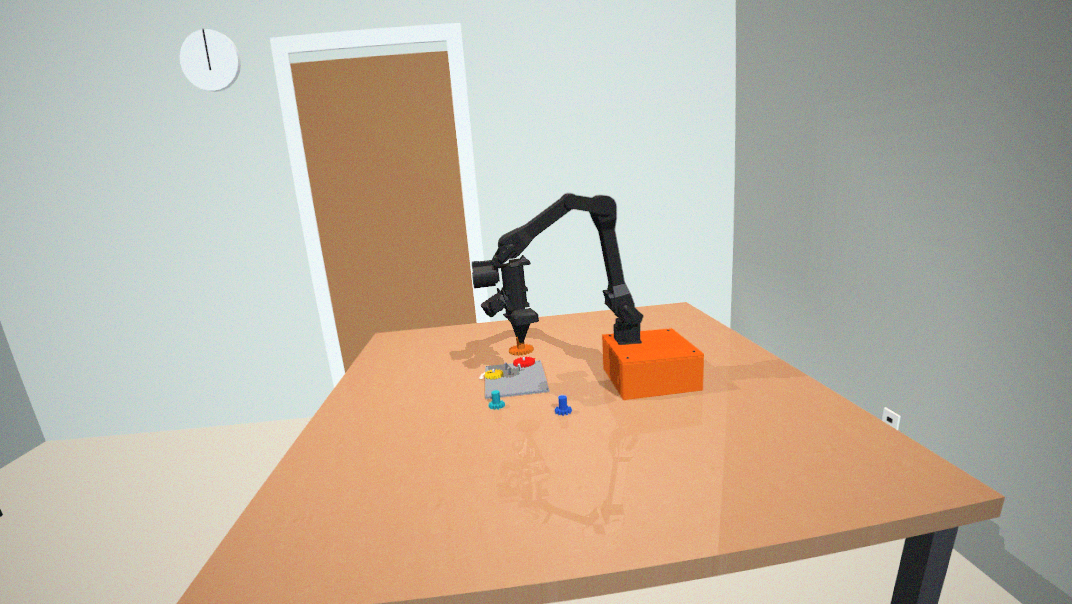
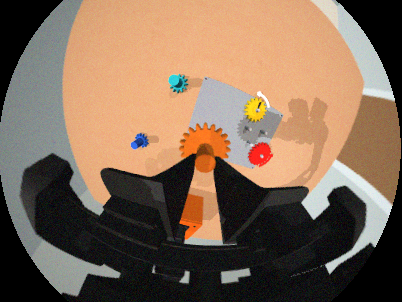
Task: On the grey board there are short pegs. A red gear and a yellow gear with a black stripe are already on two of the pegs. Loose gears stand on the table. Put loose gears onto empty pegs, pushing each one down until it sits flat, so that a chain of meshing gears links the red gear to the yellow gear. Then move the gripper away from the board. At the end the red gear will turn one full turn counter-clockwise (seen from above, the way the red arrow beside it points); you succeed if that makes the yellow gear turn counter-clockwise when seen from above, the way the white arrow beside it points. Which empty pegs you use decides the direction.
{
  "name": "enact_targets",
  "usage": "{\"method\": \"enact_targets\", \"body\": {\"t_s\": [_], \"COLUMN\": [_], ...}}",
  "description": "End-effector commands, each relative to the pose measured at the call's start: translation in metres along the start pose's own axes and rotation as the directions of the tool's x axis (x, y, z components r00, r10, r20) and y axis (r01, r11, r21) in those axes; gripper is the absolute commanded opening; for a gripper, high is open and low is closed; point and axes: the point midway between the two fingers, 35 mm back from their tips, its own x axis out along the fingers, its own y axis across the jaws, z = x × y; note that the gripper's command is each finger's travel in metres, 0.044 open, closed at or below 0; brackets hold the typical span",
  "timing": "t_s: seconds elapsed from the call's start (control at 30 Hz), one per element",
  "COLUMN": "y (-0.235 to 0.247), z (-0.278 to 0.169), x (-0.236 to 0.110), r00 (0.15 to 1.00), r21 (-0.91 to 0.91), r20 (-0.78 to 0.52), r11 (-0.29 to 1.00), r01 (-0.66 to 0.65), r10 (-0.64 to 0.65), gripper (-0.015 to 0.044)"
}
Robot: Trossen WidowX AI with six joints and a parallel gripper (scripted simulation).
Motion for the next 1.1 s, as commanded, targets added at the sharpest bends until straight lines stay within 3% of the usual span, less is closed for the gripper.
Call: {"method": "enact_targets", "body": {"t_s": [0.0,1.07], "y": [-0.011,-0.099], "z": [0.004,0.019], "x": [0.005,0.033], "r00": [1.000,1.000], "r21": [-0.009,-0.042], "r20": [-0.004,0.015], "r11": [1.000,0.999], "r01": [0.003,0.012], "r10": [-0.003,-0.012], "gripper": [0.0000,0.0000]}}
